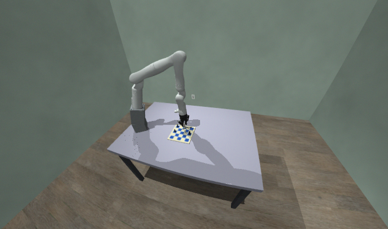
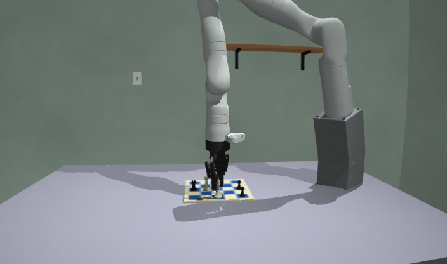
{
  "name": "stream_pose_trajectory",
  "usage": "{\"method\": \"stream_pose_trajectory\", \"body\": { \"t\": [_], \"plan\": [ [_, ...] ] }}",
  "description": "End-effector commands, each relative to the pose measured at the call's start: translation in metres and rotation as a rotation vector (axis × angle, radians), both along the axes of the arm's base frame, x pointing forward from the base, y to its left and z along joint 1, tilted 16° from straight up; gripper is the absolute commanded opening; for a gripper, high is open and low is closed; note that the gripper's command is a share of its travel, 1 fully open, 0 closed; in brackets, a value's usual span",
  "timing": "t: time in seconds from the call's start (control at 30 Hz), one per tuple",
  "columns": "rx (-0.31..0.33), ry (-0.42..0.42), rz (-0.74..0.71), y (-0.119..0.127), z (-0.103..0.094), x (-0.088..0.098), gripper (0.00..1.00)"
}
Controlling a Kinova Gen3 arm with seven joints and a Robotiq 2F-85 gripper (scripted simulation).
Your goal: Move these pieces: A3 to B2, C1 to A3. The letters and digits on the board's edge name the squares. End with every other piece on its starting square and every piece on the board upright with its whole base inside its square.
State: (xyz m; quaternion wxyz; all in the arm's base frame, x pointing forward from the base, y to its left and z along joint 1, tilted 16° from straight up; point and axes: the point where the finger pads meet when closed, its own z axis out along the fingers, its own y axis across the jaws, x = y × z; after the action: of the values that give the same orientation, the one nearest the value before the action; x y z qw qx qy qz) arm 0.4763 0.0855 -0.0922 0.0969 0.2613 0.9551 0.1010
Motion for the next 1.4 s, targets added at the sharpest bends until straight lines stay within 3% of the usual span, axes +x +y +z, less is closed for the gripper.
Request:
{"method": "stream_pose_trajectory", "body": {
  "t": [0.0, 1.1, 1.37],
  "plan": [
    [0.0, -0.001, 0.0, 0.0, 0.001, 0.001, 0.0],
    [0.0, -0.001, 0.0, 0.0, 0.001, 0.001, 0.0],
    [0.0, -0.001, 0.0, -0.002, 0.014, -0.003, 0.0]
  ]
}}
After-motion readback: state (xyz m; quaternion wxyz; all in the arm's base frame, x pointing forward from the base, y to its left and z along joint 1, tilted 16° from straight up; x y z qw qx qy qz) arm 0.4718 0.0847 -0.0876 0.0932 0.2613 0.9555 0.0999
